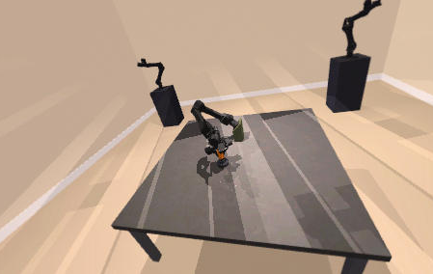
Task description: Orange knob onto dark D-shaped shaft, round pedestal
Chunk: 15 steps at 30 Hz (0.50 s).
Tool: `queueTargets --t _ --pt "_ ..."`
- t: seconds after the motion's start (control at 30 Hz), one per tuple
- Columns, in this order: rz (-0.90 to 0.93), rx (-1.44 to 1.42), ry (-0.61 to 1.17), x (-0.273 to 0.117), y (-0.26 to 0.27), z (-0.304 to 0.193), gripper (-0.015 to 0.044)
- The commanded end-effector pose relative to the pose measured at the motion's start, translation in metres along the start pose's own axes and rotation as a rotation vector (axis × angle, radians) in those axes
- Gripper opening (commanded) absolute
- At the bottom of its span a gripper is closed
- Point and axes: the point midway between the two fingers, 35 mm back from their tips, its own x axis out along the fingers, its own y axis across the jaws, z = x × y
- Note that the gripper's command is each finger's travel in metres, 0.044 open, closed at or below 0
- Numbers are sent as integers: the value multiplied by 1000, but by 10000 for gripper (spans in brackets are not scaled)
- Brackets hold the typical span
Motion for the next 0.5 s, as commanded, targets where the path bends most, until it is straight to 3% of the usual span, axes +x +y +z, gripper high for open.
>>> queueTargets --t 0.0,0.47 --pt "-6 -2 -6 -3 -2 1 0" --pt "-6 -2 -6 0 0 0 0"
